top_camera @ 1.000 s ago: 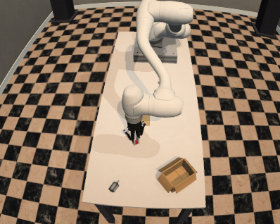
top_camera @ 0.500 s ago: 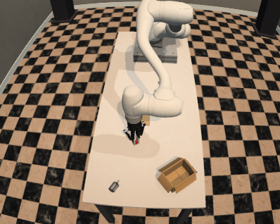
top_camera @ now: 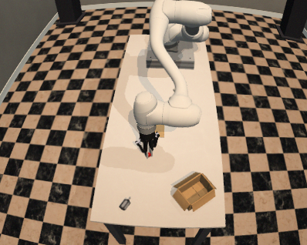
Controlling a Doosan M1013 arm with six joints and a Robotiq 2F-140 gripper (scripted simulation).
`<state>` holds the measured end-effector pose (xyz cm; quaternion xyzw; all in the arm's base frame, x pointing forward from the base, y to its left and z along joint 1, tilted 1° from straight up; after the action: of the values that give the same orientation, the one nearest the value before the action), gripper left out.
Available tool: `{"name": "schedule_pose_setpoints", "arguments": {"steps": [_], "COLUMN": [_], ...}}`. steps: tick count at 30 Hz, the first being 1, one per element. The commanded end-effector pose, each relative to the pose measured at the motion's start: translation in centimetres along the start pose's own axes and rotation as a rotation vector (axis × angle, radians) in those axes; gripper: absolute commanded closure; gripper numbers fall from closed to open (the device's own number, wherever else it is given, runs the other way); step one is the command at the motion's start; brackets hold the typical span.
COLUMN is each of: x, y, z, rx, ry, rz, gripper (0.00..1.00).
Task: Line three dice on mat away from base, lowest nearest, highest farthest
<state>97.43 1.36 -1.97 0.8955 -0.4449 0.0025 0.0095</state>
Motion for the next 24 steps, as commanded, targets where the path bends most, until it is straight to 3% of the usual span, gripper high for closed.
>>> {"name": "schedule_pose_setpoints", "arguments": {"steps": [1,3,5,14,24], "x": [0.0,0.0,0.0,0.0,0.0], "y": [-0.1,-0.1,-0.1,-0.1,-0.1], "z": [-1.4,-2.7,-2.7,-8.7,-9.4], "rx": [0.002,0.002,0.002,0.002,0.002], "ry": [0.001,0.001,0.001,0.001,0.001], "rz": [0.0,0.0,0.0,0.0,0.0], "gripper": [0.82,0.82,0.82,0.82,0.82]}}
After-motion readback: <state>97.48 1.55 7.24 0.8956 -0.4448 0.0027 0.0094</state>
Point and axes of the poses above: the point where the finger pads meet when closed, its own z axis out along the fingers, its own x axis across the jaws, y = z × x, the point moved 2 cm from there along -z, back along the fingers
